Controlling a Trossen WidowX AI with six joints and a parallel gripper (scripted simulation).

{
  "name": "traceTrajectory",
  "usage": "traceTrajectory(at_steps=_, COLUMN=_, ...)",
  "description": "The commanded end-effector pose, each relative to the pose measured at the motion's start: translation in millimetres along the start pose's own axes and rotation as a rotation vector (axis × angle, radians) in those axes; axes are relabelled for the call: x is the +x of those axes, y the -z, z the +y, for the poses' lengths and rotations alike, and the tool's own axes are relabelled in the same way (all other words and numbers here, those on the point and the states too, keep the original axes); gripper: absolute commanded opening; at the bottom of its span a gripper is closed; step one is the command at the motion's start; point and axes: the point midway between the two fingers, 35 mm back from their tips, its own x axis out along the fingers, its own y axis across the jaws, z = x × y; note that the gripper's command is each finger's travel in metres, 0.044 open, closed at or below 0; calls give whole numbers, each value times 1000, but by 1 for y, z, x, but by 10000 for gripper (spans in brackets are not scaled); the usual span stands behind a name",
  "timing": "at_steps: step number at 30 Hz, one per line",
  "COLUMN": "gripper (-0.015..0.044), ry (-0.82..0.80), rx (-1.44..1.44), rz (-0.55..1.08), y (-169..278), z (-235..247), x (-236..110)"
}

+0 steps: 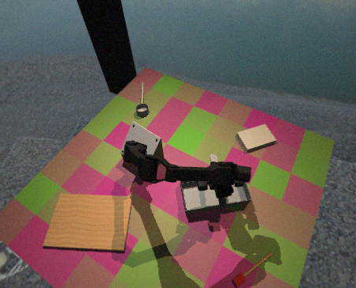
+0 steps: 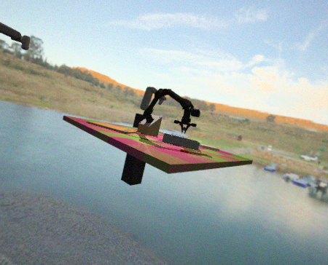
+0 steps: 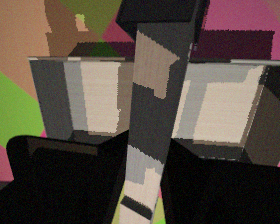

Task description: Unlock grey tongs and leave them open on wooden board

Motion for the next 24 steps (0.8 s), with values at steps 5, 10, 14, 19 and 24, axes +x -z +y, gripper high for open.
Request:
traceTrajectory(at_steps=5, gripper=-150, ry=60, rx=3, rz=-22, y=-2, z=0, x=-3)
traceTrajectory(at_steps=10, gripper=-150, ry=60, rx=3, rz=-22, y=-2, z=0, x=-3)
traceTrajectory(at_steps=14, gripper=-150, ry=59, rx=7, rz=-13, y=-7, z=-6, x=-4)
traceTrajectory(at_steps=19, gripper=-150, ry=51, rx=64, rz=0, y=-33, z=-24, x=-9)
traceTrajectory(at_steps=24, gripper=-150, ry=45, rx=124, rz=5, y=-63, z=-47, x=-14)
